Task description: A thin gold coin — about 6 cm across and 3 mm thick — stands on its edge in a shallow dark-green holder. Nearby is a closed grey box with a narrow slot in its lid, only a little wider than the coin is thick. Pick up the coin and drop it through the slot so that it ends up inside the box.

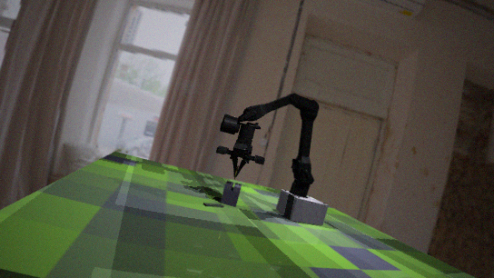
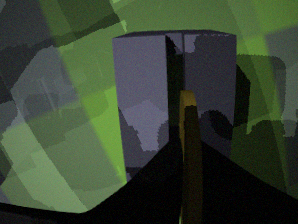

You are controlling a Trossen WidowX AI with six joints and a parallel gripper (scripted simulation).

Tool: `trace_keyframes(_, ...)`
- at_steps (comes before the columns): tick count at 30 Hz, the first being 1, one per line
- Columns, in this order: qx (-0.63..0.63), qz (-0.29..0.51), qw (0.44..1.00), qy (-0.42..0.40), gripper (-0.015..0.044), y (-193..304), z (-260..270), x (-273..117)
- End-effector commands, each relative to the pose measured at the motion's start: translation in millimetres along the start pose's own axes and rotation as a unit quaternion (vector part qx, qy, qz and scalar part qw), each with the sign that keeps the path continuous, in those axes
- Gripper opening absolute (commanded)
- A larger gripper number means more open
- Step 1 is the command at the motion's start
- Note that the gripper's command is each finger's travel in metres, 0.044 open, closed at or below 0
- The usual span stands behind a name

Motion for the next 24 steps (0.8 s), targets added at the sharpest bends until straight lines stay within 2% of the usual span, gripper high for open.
trace_keyframes(1,0.002,0.0,1.0,0.001,0.0,-0.2,-0.7,-0.5)
trace_keyframes(24,0.0,0.0,1.0,0.001,0.0,3.7,2.0,0.5)
Point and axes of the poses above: the point midway between the two fingers, 35 mm back from their tips, its own x axis out along the fingers, its own z axis across the jaws, y = z × x, the point moved 2 cm from there along -x, back along the fingers, and after that the axes turned 8 degrees about -x, right-handed, at the moved point
